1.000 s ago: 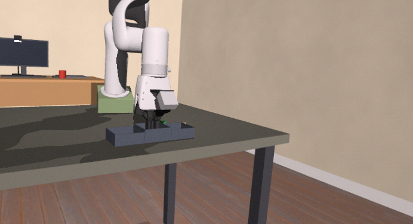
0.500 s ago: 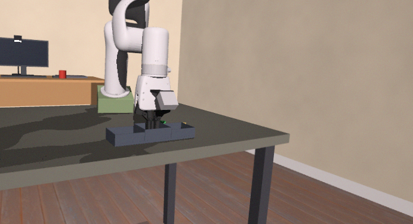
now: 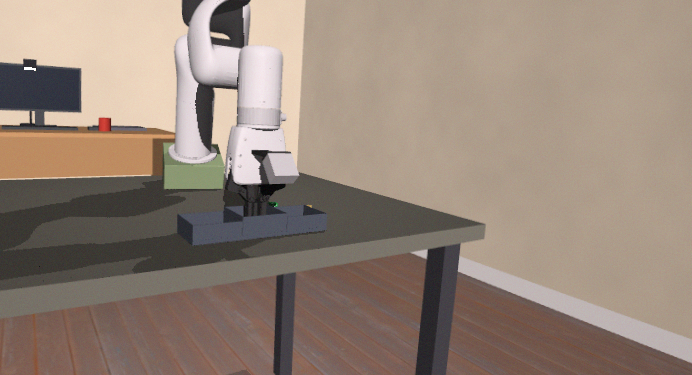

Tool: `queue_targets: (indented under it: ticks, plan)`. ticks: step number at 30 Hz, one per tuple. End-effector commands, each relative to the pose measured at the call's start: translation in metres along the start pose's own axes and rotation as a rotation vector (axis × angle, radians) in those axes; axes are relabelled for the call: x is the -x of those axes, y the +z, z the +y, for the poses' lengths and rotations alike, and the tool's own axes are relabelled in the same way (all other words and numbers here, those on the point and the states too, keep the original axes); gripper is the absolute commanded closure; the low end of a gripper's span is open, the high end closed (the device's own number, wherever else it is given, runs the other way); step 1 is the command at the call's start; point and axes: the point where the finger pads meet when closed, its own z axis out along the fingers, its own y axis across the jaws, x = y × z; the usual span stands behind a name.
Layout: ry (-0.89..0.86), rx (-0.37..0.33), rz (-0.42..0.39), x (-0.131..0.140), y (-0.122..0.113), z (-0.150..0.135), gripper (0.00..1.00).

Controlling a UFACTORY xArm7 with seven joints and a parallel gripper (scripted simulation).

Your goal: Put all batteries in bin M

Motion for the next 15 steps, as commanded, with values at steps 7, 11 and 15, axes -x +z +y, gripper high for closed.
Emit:
queue_targets:
  ticks: [7,11,15]
  plan:
    - [0.0,0.001,0.004,-0.0015,-0.0011,0.0001,0.93]
    - [0.0,0.001,0.004,-0.0015,-0.0011,0.0001,0.93]
    - [0.0,0.001,0.004,-0.0015,-0.0063,0.0001,0.93]
